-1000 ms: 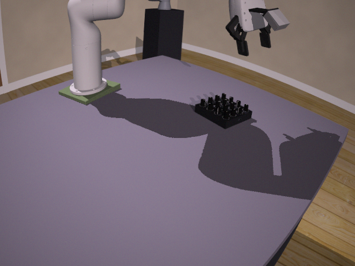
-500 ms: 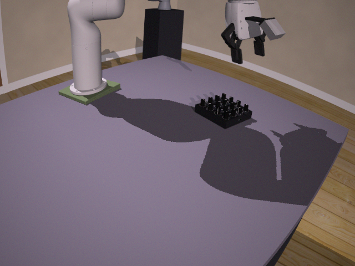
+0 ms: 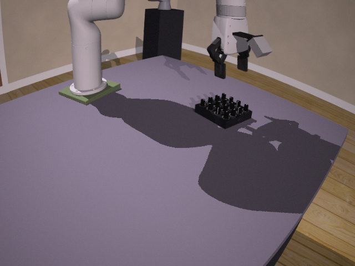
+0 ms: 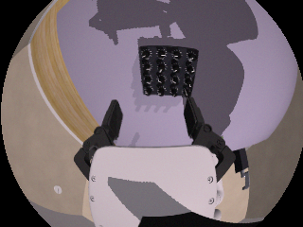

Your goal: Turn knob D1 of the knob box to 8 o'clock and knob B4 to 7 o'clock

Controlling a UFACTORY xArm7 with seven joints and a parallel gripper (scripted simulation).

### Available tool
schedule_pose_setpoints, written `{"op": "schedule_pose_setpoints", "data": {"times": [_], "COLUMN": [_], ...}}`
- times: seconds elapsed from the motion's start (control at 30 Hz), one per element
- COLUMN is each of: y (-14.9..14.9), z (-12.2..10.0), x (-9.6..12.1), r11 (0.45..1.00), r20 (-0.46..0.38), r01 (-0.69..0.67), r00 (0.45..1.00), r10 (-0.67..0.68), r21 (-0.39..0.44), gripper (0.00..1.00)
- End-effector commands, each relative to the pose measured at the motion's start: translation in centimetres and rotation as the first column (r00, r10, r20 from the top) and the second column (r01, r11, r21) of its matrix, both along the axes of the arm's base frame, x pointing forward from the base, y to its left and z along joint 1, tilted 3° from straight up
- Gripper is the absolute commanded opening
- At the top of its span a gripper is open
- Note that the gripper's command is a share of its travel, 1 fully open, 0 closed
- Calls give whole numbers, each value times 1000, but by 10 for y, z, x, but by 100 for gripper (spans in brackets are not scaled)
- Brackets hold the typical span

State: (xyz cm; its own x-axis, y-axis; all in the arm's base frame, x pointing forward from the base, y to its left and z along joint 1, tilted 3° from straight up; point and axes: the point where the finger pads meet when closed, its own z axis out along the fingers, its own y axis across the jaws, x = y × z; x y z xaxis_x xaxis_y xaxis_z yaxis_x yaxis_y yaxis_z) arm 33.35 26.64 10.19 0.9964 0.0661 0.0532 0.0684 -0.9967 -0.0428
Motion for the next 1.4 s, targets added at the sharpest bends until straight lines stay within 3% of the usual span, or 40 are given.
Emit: {"op": "schedule_pose_setpoints", "data": {"times": [0.0, 1.37], "y": [-15, -19], "z": [-29, -33], "x": [-5, -7], "r11": [997, 996], "r20": [-29, -34], "r01": [-24, -30], "r00": [999, 999], "r10": [22, 27], "r21": [-75, -85], "gripper": [100, 100]}}
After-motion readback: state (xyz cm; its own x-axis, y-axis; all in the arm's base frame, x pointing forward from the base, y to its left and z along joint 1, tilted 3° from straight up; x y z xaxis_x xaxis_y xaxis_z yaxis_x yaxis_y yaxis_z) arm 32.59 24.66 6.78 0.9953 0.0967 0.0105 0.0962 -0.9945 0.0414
